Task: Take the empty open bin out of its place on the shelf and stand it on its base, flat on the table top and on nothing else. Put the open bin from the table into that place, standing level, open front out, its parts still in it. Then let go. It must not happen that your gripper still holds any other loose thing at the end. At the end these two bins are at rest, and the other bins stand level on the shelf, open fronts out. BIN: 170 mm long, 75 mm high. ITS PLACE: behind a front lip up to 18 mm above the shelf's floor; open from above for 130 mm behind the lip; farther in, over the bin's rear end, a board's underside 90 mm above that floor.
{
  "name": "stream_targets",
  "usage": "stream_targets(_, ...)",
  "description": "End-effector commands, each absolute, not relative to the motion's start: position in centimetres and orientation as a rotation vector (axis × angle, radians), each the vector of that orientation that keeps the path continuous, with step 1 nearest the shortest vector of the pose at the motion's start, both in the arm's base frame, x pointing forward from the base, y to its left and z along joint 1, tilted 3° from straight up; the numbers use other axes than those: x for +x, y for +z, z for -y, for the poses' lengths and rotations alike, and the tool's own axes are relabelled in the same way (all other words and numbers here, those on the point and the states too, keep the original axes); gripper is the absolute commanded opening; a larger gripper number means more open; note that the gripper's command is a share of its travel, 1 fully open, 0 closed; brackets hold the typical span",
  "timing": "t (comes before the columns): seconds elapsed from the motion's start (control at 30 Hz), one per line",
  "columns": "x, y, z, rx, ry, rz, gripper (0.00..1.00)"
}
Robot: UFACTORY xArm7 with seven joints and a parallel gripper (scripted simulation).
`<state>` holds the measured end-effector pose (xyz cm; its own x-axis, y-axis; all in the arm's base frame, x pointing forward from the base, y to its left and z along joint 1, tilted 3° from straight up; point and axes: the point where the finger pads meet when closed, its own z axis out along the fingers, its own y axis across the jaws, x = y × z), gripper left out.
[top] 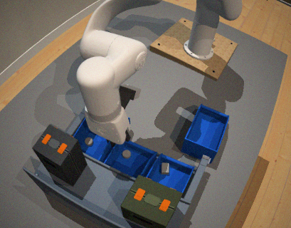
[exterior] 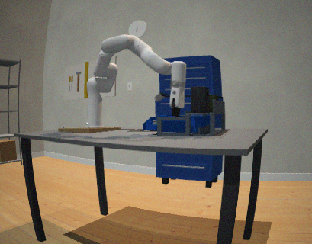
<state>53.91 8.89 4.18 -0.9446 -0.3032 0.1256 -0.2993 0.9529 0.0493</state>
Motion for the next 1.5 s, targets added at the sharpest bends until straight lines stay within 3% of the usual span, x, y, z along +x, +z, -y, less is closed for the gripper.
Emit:
stream_targets(0.0, 54.09, 4.40, -8.91, 0.461, -0.044, 2.979, 0.00)
stream_targets(1.17, 53.99, 4.19, -8.89, 0.465, -0.052, 3.009, 0.00)
stream_targets(1.2, 53.99, 4.19, -8.89, 0.465, -0.052, 3.009, 0.10)
stream_targets(1.47, 53.99, 4.19, -8.89, 0.465, -0.052, 3.009, 0.10)
